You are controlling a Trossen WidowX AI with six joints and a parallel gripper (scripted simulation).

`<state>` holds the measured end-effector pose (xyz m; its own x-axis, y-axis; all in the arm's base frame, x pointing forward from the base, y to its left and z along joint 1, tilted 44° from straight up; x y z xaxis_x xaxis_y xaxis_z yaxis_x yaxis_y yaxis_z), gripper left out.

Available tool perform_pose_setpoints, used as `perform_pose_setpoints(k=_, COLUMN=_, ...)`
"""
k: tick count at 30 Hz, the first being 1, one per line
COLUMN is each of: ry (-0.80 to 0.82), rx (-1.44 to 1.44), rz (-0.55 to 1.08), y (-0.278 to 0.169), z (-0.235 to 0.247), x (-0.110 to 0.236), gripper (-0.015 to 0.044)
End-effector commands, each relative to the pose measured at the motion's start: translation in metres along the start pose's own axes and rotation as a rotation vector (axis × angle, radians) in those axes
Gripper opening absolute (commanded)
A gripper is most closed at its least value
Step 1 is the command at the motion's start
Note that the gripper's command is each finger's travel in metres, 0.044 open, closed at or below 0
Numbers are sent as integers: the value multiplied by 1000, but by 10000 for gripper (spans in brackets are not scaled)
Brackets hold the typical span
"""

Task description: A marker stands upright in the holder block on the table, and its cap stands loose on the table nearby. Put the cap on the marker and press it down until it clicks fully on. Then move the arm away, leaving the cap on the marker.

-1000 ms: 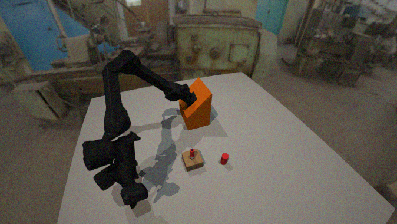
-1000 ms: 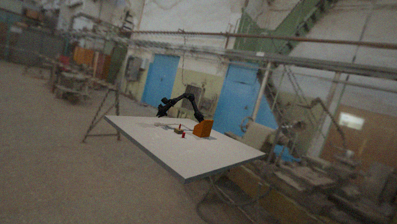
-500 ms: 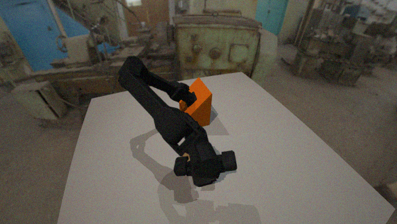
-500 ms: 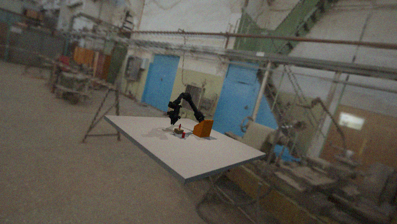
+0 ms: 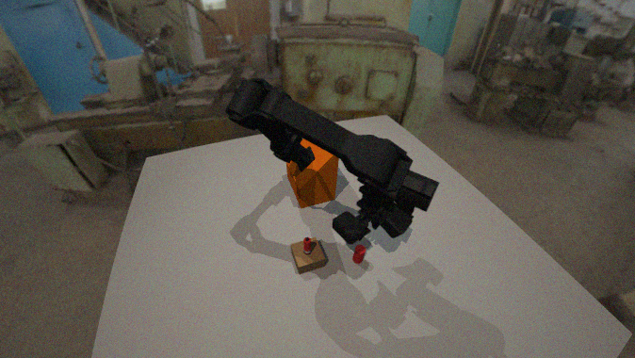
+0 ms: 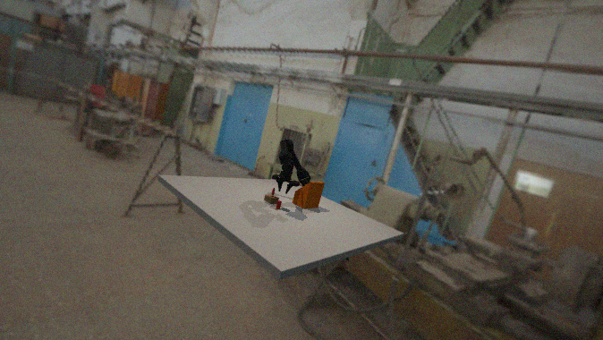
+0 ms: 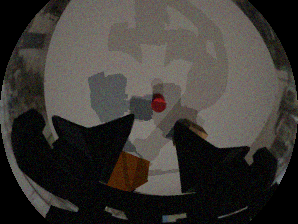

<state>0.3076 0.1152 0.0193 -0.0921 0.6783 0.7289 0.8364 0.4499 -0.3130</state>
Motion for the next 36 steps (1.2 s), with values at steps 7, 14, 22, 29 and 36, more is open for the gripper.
perform_pose_setpoints(k=7, ry=-7, rx=-7, rz=14, y=-1, z=-4, x=-35, gripper=245)
perform_pose_setpoints(k=14, ry=-8, rx=-7, rz=15, y=-1, z=-5, x=-50, gripper=245)
perform_pose_setpoints(k=22, ry=-7, rx=-7, rz=14, y=-1, z=-5, x=-59, gripper=245)
perform_pose_setpoints(k=29, ry=-7, rx=-7, rz=14, y=-1, z=-5, x=-71, gripper=245)
perform_pose_setpoints(k=36, ry=-7, rx=-7, rz=15, y=-1, z=-6, x=-82, gripper=245)
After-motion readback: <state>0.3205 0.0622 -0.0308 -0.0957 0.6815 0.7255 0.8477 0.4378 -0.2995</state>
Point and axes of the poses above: the point midway between the two fingers, 35 mm back from their tips, its own x axis back along the fingers, its own z axis across the jaws, y = z × x, the point moved 5 cm from there along x, back along the fingers, and after that the axes turned 13 degrees about x, right-handed, at the moved point
